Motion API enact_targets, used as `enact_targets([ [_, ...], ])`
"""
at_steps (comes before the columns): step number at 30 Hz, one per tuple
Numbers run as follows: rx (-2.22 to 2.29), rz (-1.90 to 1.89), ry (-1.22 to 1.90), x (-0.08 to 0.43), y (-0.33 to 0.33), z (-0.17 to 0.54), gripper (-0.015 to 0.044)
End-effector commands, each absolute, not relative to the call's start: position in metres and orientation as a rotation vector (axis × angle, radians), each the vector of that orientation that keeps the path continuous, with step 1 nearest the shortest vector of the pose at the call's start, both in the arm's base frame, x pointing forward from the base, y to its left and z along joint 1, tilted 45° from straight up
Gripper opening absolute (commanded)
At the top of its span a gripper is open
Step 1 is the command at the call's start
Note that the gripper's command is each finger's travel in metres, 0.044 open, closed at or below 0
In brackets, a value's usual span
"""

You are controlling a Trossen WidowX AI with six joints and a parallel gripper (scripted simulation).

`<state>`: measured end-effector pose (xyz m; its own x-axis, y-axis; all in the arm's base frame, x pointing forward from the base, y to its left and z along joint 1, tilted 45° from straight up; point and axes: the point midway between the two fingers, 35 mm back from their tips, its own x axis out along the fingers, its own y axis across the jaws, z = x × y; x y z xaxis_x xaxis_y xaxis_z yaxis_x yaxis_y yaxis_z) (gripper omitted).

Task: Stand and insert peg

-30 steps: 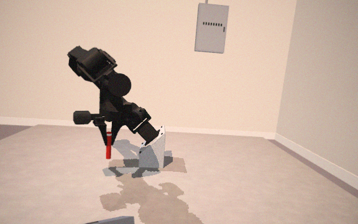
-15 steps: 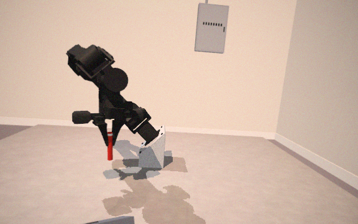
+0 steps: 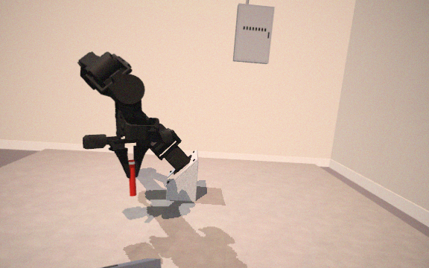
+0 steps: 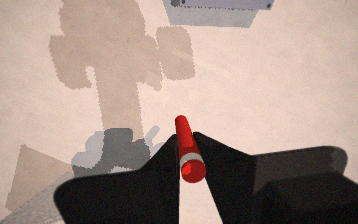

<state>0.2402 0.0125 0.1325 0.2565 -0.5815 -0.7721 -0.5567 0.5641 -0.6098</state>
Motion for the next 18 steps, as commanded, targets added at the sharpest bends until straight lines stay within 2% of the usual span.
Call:
enact_targets([
  [1,-1.068,0.006,1.367,0.25,0.017,0.133,0.0],
  [18,-1.094,0.085,1.256,0.287,0.03,0.139,0.0],
])
